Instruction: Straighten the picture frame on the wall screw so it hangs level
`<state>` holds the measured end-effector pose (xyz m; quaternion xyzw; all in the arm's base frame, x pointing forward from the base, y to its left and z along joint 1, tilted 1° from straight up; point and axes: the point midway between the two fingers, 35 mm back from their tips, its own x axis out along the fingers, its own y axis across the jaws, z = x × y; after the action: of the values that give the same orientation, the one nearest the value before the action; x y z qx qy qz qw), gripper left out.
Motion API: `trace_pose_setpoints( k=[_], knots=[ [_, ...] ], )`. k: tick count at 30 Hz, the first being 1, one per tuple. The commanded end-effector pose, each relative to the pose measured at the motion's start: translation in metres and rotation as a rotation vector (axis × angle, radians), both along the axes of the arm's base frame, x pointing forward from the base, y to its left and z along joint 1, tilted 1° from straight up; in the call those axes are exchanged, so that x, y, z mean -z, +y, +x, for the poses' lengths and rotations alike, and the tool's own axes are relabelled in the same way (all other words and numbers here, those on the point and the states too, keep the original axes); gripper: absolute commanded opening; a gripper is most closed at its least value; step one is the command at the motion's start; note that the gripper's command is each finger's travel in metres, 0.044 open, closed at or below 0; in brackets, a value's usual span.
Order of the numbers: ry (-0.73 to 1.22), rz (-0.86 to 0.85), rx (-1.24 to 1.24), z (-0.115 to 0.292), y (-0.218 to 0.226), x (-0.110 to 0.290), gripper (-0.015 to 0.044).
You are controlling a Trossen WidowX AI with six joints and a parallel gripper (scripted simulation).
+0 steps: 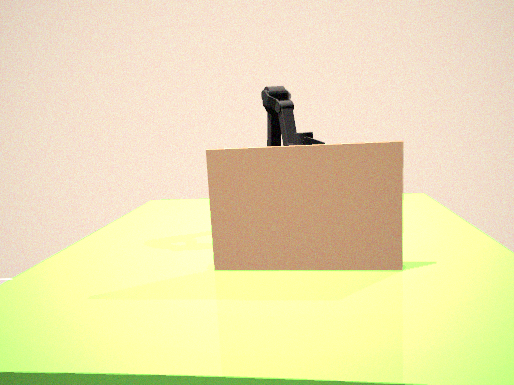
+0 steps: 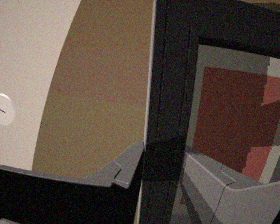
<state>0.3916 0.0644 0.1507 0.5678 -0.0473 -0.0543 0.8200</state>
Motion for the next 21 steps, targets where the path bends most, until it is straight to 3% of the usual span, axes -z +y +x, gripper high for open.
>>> trace_pose_setpoints(
  k=[1, 21],
  knots=[
    [-0.015, 0.008, 0.0, 0.0008, 0.0001, -0.0038, 0.0],
    [-0.015, 0.008, 0.0, 0.0006, -0.0008, -0.0058, 0.0]
  ],
)
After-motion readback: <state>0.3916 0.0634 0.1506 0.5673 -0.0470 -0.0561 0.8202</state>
